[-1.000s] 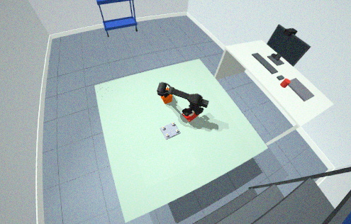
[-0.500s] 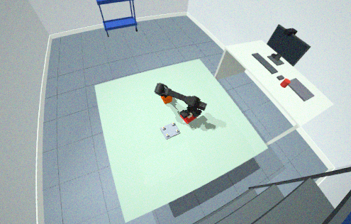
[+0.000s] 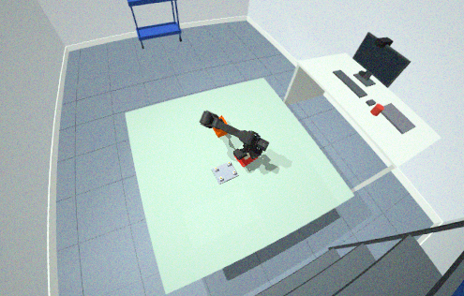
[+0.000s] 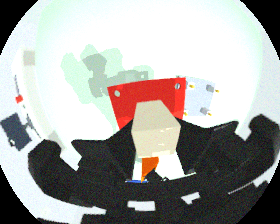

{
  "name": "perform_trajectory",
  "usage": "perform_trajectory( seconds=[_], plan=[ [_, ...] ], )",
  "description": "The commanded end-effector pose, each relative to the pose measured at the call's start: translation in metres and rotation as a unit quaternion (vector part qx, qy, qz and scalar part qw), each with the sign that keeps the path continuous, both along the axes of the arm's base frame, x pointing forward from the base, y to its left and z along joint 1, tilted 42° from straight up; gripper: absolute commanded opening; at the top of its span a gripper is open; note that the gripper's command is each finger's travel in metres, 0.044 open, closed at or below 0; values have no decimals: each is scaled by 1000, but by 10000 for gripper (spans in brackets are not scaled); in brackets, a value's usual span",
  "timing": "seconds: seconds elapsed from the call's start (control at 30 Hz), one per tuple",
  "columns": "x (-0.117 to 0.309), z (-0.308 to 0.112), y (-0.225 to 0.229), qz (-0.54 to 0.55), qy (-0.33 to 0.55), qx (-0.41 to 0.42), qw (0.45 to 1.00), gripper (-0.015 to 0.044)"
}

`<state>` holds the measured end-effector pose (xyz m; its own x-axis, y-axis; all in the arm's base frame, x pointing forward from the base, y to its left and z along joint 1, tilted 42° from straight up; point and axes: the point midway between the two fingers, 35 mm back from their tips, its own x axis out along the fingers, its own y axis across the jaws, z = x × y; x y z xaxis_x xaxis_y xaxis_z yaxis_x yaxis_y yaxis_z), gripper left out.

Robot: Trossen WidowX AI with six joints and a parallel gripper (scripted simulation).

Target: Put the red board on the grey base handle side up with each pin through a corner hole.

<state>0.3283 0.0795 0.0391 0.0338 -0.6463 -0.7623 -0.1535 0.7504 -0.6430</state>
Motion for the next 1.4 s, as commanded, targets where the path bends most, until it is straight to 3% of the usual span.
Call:
perform_trajectory(
  seconds=[0.0, 1.37],
  plan=[
    [3, 10, -8, -1, -5, 0, 1000, 0],
    [12, 79, -87, -39, -39, -5, 998, 0]
  ],
)
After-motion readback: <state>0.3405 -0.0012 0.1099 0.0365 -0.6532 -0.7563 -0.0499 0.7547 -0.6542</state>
